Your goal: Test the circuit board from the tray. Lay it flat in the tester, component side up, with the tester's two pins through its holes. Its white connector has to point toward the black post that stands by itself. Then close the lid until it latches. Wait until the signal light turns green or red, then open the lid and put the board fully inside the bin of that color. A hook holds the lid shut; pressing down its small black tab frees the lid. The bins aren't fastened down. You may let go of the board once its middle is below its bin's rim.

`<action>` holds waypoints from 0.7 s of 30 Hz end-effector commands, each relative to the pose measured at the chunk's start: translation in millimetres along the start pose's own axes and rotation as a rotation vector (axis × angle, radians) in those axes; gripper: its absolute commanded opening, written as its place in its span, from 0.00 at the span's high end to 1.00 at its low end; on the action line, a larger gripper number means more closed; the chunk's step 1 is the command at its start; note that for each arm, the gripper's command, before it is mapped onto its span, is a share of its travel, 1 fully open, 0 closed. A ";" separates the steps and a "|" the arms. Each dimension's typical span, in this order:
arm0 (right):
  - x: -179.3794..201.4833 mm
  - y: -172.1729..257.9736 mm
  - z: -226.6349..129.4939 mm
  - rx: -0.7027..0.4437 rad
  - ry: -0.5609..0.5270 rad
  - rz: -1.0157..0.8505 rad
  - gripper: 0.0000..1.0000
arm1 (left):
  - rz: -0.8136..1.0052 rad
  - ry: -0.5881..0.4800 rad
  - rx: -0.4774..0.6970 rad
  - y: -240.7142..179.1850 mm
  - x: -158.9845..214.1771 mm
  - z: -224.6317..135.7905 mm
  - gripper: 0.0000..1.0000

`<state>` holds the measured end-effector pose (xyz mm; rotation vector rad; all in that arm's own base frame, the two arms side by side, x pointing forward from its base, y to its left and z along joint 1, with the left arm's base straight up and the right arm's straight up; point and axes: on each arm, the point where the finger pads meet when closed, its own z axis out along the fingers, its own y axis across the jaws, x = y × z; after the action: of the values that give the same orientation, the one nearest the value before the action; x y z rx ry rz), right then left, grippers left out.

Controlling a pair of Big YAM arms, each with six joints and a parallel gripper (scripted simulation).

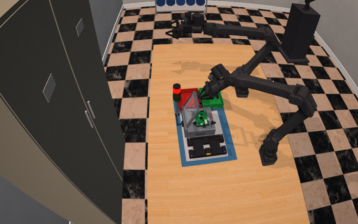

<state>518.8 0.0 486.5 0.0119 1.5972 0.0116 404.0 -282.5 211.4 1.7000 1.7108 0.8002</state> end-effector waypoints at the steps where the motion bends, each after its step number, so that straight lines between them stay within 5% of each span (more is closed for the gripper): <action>1: -11.8 -0.2 -0.9 0.000 -0.037 -0.015 0.00 | -0.024 0.012 -0.008 29.6 -4.3 4.8 0.91; 21: -11.8 -0.2 -0.9 0.000 -0.037 -0.015 0.00 | -0.014 0.007 0.158 55.4 -2.6 21.7 0.91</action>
<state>518.8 0.0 486.5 0.0119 1.5972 0.0116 431.2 -281.7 221.9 1.7983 1.8168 0.6772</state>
